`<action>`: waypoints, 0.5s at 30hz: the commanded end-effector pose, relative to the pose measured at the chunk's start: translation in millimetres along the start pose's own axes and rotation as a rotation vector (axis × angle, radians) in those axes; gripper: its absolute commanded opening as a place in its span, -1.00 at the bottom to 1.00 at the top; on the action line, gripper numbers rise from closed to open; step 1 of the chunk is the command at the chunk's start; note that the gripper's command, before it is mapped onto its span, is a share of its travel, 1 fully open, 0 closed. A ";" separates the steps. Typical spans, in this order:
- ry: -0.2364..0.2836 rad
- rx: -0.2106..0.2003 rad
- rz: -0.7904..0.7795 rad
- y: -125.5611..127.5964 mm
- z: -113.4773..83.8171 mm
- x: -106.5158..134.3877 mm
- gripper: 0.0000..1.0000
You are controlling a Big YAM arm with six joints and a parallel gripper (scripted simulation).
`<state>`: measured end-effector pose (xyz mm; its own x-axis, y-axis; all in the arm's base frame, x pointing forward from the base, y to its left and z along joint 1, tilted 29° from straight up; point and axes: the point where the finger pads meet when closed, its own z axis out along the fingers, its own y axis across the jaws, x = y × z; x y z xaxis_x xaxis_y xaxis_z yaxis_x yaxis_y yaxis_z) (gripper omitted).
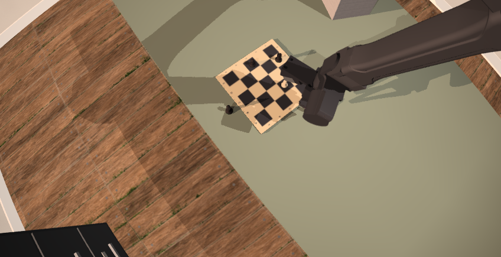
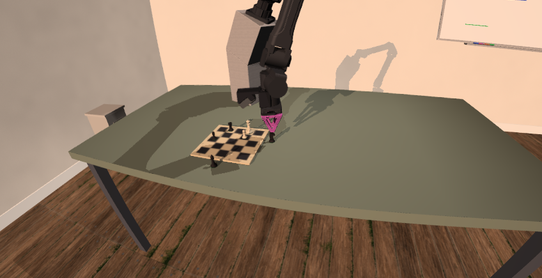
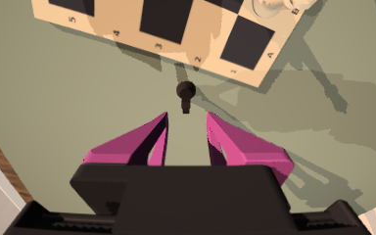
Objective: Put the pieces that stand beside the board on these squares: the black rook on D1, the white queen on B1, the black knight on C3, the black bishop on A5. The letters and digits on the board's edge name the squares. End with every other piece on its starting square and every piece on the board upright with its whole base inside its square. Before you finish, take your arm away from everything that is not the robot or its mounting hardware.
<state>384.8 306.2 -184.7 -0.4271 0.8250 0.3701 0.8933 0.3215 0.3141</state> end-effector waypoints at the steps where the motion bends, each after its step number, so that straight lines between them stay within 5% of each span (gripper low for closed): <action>1: 0.000 -0.015 0.002 11.2 -5.0 4.9 -0.29; 15: 0.000 -0.015 0.002 10.1 -5.4 5.0 -0.29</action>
<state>386.7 307.4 -184.0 -0.4277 0.8246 0.3704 0.8927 0.3210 0.3162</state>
